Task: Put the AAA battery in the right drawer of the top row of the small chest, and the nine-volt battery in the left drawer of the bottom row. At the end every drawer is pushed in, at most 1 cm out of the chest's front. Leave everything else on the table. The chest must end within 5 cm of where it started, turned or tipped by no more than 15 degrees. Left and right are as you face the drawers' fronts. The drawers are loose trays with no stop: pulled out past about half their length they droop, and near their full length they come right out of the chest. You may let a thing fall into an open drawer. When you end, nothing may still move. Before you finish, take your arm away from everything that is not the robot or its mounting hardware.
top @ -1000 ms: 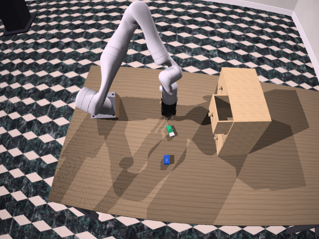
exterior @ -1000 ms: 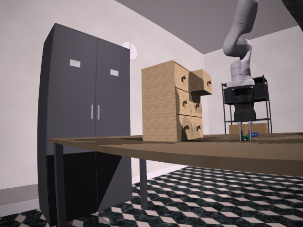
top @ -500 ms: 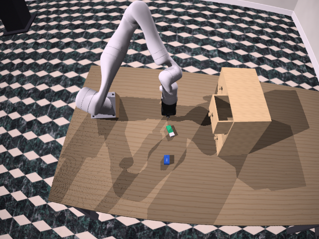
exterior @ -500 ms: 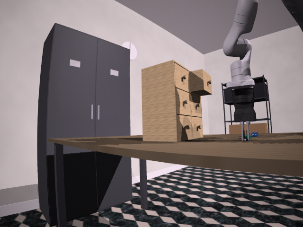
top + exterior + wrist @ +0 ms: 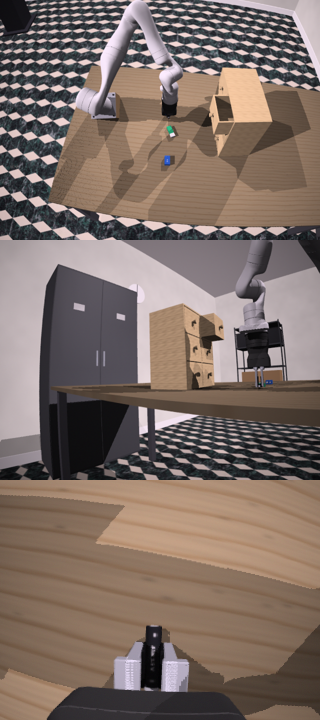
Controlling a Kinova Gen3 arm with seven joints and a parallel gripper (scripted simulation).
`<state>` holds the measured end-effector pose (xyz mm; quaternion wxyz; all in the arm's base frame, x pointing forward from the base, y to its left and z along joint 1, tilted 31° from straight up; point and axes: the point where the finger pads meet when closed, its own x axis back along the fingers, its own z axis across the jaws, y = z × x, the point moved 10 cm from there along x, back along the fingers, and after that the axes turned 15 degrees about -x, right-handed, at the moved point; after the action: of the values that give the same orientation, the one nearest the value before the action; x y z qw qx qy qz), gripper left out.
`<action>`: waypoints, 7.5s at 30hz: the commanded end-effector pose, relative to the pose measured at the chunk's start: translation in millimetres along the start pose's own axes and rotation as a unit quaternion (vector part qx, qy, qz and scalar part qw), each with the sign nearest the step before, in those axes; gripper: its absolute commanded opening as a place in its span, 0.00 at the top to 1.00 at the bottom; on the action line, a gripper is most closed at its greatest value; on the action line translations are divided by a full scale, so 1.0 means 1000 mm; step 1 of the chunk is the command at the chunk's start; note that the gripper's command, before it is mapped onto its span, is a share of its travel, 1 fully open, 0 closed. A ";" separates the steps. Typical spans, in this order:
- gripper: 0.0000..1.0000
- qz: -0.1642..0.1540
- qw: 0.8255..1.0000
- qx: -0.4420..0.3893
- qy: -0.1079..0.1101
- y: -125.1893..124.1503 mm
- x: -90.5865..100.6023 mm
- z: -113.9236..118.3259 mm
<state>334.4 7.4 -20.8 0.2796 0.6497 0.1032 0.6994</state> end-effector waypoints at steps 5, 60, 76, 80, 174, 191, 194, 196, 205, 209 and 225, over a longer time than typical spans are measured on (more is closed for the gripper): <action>0.76 0.002 1.000 0.001 0.002 -0.001 0.025 0.000; 0.76 0.001 0.988 0.153 -0.008 0.018 0.096 0.015; 0.76 0.004 0.926 0.378 -0.012 0.054 0.096 0.044; 0.76 0.006 0.896 0.444 -0.011 0.067 0.096 0.055; 0.76 0.000 0.716 0.698 0.003 0.135 0.226 0.107; 0.76 0.000 0.716 0.698 0.003 0.135 0.297 0.106; 0.76 0.000 0.716 0.698 0.003 0.135 0.308 0.106; 0.76 0.000 0.716 0.698 0.003 0.135 0.315 0.106; 0.76 0.000 0.716 0.698 0.003 0.136 0.334 0.106; 0.76 0.000 0.716 0.698 0.003 0.136 0.341 0.106; 0.76 0.000 0.716 0.698 0.003 0.136 0.349 0.106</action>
<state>401.7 55.6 358.7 -0.2537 0.6593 0.5619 0.4304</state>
